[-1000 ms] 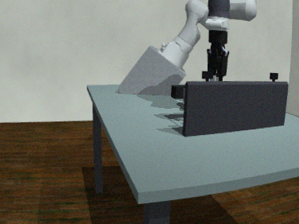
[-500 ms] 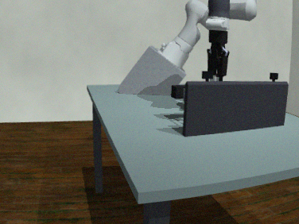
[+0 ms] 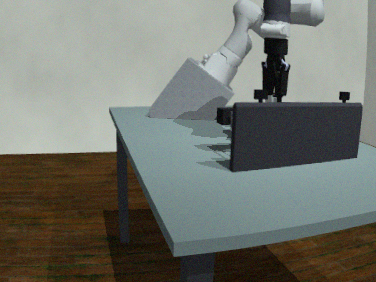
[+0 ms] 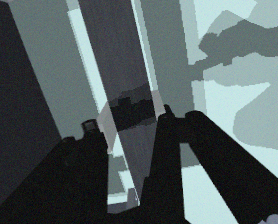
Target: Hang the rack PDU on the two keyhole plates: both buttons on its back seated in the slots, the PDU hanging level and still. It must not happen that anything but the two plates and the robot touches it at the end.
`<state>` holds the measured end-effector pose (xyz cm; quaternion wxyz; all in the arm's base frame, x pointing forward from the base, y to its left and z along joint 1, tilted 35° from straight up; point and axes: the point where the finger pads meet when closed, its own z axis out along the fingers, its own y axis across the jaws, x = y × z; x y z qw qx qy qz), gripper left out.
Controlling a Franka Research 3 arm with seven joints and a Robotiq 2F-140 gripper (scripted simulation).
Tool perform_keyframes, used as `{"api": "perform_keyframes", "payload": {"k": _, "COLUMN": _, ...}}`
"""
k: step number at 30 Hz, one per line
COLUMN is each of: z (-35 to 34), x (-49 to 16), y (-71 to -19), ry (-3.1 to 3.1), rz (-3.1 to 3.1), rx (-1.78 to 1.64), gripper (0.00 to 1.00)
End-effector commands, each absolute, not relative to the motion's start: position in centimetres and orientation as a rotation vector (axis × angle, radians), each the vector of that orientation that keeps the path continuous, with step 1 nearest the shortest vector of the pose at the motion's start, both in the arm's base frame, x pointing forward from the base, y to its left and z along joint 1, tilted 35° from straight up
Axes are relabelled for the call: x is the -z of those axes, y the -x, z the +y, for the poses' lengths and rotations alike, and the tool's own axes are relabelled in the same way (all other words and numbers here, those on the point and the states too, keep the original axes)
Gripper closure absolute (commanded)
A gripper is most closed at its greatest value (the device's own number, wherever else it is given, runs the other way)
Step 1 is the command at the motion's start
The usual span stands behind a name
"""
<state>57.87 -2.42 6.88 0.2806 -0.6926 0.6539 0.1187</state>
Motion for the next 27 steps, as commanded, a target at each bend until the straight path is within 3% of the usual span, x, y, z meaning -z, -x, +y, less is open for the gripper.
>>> {"api": "perform_keyframes", "payload": {"k": 1, "z": -2.55, "x": -7.08, "y": -58.11, "ry": 1.851, "rz": 1.76, "rx": -0.319, "gripper": 1.0}}
{"api": "perform_keyframes", "payload": {"k": 27, "z": -2.56, "x": -7.31, "y": -59.09, "ry": 1.851, "rz": 1.76, "rx": -0.319, "gripper": 1.0}}
